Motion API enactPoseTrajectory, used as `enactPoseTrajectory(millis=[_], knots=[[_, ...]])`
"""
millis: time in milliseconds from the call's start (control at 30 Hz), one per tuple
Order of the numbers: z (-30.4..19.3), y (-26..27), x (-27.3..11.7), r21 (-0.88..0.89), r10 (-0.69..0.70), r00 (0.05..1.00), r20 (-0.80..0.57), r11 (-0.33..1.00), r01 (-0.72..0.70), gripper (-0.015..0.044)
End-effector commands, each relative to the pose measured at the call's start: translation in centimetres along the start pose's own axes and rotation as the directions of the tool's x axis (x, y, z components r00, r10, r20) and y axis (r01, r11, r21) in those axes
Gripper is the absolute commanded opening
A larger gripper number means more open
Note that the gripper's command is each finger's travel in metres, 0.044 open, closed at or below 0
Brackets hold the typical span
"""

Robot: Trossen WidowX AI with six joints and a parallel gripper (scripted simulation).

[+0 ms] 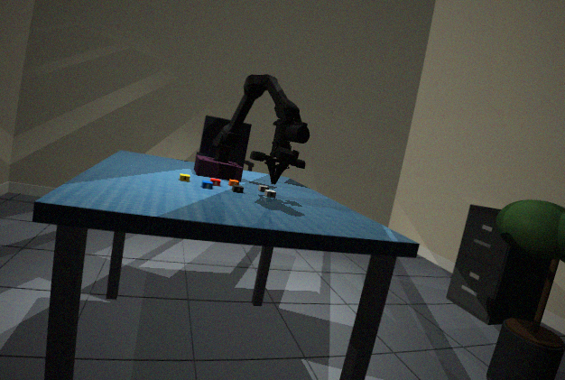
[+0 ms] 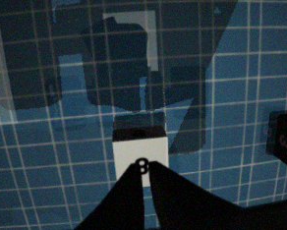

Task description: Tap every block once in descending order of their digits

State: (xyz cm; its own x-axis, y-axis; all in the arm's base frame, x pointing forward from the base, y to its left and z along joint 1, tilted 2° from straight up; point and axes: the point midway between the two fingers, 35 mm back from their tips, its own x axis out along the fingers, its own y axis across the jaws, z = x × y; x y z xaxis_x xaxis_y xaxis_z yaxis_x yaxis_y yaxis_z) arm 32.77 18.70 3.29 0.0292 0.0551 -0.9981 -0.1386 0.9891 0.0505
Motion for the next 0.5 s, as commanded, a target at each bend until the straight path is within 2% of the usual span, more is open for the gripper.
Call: enactPoseTrajectory(millis=[0, 467], knots=[[-0.2, 0.0, 0.8, 0.004, 0.002, 1.0, -0.007, 1.0, -0.002, 0.002], [-0.2, 0.0, 3.0, 0.004, 0.002, 1.0, -0.007, 1.0, -0.002, 0.002]])
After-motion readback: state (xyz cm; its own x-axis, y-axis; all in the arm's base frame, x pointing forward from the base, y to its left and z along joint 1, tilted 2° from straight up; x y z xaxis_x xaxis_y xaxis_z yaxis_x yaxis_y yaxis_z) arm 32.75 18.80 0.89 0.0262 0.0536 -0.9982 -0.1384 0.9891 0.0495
